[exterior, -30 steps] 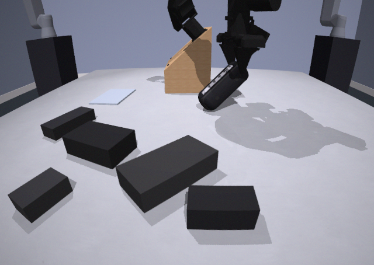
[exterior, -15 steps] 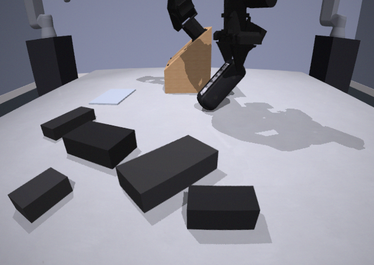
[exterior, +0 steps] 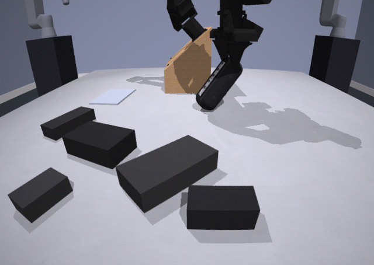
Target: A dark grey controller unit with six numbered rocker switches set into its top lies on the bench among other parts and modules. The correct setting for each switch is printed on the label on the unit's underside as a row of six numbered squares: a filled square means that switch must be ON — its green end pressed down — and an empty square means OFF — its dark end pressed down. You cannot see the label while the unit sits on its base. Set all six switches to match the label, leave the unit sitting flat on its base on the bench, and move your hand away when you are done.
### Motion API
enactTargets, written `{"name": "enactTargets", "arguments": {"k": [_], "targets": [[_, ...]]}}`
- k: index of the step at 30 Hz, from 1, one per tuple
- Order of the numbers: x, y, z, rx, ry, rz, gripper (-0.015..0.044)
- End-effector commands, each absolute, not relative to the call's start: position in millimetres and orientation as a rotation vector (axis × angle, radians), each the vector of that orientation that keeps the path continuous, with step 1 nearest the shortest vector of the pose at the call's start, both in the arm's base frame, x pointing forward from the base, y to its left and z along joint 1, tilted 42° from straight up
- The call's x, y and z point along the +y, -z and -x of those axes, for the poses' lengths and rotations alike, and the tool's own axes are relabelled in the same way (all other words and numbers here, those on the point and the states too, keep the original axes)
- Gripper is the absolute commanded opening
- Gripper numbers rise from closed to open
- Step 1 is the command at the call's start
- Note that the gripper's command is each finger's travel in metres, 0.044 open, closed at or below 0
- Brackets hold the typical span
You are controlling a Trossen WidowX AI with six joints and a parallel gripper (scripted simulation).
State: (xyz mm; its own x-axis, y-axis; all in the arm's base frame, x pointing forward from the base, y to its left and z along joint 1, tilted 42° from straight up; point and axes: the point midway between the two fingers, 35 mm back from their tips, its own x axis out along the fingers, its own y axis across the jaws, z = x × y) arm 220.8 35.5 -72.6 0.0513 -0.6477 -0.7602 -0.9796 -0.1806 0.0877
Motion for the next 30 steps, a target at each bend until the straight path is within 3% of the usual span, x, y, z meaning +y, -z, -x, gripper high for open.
{"name": "enactTargets", "arguments": {"k": [1,30], "targets": [[29,67,-222,1.641,-0.938,1.892,0.0335],[16,48,-226,1.642,-0.937,1.893,0.0335]]}}
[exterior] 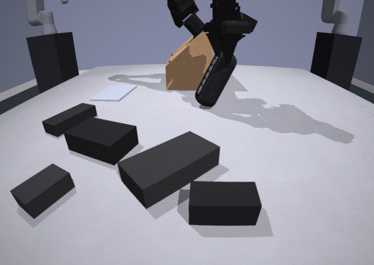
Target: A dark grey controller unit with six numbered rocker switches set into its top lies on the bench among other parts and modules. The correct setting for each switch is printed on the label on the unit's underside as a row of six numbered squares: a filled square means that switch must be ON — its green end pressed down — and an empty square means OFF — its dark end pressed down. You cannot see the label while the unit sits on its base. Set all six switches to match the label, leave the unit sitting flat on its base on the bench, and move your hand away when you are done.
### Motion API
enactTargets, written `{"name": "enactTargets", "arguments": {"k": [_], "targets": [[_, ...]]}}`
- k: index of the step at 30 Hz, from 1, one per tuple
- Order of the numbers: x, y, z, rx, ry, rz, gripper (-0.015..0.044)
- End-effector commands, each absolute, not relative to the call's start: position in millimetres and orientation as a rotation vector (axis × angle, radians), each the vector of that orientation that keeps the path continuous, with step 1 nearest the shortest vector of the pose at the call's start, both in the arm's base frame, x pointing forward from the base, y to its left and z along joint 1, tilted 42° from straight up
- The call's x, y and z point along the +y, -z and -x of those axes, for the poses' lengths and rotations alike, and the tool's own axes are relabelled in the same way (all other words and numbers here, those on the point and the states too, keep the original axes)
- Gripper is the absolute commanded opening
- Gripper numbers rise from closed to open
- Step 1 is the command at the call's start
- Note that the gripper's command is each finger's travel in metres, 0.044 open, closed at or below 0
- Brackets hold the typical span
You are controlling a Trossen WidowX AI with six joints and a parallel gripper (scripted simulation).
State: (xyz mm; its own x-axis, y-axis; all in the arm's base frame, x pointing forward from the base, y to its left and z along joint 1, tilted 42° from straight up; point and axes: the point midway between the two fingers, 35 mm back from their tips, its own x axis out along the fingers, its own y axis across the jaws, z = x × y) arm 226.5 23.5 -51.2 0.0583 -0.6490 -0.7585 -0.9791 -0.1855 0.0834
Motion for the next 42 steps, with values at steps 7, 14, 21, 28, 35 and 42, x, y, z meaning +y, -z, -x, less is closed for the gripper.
{"name": "enactTargets", "arguments": {"k": [7,14,21,28,35,42], "targets": [[12,43,-227,1.642,-0.937,1.893,0.0336],[9,39,-228,1.642,-0.937,1.893,0.0336],[4,34,-230,1.643,-0.937,1.893,0.0337],[-2,28,-231,1.643,-0.936,1.894,0.0337],[-8,22,-233,1.643,-0.936,1.894,0.0338],[-14,16,-235,1.644,-0.936,1.894,0.0338]]}}
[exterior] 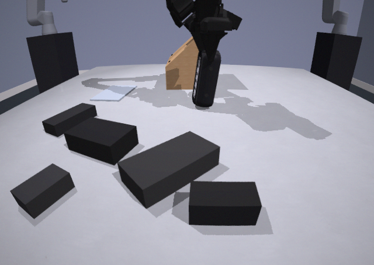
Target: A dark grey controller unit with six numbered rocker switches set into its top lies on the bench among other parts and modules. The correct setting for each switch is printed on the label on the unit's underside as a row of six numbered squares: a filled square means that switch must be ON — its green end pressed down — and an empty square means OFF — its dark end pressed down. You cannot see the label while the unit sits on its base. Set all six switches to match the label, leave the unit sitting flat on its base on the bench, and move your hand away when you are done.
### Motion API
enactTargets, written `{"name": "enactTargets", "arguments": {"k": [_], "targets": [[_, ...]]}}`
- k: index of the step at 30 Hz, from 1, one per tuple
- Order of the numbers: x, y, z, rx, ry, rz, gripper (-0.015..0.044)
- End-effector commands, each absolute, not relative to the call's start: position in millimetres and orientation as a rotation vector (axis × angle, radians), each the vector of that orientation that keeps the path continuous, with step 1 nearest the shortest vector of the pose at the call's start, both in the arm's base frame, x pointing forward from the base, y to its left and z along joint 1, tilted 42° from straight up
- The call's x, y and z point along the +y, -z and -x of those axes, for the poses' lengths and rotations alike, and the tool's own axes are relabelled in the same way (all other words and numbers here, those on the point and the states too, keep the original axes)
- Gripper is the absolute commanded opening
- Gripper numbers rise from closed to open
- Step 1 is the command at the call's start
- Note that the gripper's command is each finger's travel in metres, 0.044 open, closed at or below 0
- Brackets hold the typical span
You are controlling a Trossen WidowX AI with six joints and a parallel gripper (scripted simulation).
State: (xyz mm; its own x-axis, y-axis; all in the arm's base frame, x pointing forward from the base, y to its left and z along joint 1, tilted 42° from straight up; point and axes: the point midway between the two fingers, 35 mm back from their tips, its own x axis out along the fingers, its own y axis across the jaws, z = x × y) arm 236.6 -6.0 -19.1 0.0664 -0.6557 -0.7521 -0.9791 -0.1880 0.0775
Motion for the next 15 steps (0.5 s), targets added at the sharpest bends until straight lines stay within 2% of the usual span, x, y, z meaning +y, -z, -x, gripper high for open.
{"name": "enactTargets", "arguments": {"k": [1,15], "targets": [[-15,16,-235,1.644,-0.936,1.894,0.0337],[-28,4,-238,1.644,-0.935,1.895,0.0337]]}}
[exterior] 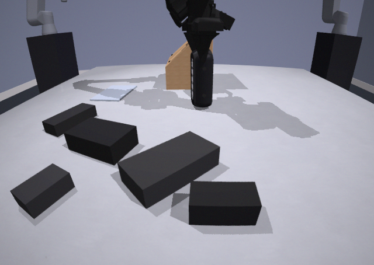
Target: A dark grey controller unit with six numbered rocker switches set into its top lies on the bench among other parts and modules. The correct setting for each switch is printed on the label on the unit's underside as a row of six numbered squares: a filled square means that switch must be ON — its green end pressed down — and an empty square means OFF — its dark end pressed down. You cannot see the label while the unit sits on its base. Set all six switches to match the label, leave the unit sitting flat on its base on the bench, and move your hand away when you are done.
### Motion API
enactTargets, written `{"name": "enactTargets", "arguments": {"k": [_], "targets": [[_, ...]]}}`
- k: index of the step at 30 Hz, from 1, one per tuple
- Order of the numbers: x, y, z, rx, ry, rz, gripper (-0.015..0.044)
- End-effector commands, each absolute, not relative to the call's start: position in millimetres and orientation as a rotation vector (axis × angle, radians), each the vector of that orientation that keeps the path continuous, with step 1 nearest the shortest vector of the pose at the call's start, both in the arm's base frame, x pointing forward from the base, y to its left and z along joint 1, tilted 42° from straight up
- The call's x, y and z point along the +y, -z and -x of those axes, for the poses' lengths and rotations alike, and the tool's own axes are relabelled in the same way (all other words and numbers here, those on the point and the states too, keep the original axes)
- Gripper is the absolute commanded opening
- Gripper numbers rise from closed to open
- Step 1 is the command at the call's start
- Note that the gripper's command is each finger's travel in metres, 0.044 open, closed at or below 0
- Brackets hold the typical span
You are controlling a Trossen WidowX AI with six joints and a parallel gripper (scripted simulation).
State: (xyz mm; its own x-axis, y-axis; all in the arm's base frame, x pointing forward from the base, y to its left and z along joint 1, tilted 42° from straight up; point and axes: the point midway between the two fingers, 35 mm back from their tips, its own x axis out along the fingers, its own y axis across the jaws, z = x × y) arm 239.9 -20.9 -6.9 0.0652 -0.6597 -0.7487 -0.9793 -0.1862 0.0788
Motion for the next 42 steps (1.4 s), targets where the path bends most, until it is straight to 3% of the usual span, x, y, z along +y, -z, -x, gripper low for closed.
{"name": "enactTargets", "arguments": {"k": [1,42], "targets": [[-29,4,-239,1.644,-0.935,1.895,0.0337],[-63,-21,-247,1.646,-0.933,1.896,0.0338]]}}
